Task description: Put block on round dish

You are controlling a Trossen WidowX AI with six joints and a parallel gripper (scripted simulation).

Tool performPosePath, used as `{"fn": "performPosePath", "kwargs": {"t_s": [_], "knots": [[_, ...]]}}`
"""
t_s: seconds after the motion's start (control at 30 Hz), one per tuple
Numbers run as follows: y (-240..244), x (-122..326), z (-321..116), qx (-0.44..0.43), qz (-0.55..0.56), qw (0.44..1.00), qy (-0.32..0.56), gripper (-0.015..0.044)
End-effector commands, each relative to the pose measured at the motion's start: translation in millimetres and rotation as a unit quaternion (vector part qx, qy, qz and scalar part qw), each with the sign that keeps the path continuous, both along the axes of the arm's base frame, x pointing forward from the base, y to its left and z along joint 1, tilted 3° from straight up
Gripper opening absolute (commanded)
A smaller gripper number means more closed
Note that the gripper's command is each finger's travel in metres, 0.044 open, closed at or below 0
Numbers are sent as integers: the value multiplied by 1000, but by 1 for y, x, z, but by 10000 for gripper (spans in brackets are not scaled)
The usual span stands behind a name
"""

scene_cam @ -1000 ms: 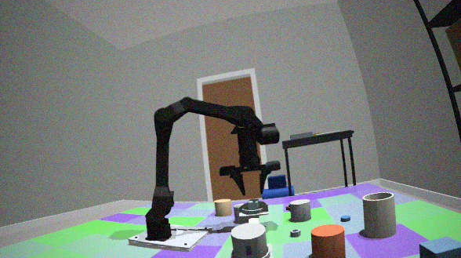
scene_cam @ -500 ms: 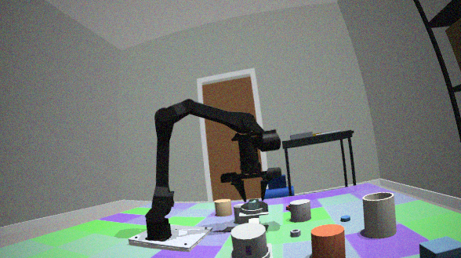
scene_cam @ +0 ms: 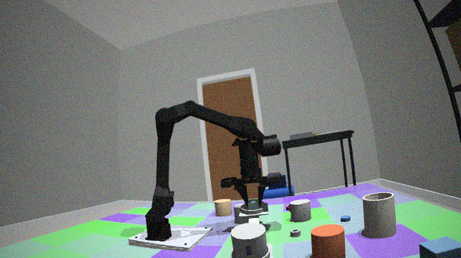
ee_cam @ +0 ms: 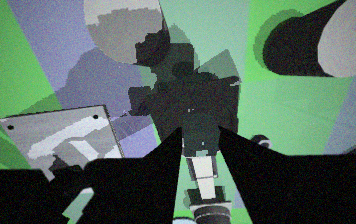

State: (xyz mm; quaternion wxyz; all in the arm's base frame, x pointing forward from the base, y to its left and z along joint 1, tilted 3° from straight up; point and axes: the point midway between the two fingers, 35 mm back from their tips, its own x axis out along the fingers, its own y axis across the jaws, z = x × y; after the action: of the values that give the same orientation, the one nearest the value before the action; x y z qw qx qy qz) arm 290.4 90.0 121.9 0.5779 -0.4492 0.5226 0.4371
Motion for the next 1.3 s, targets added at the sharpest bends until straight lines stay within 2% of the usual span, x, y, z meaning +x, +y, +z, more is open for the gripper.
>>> {"fn": "performPosePath", "kwargs": {"t_s": [0.0,0.13,0.27,0.93,1.27], "knots": [[-1,-1,-2,-3,1,1000,1,135],[-1,-1,-2,-3,1,1000,1,108],[-1,0,5,-3,1,1000,1,3],[-3,-6,90,-3,1,1000,1,0],[-25,2,87,-3,-5,1000,0,0]]}}
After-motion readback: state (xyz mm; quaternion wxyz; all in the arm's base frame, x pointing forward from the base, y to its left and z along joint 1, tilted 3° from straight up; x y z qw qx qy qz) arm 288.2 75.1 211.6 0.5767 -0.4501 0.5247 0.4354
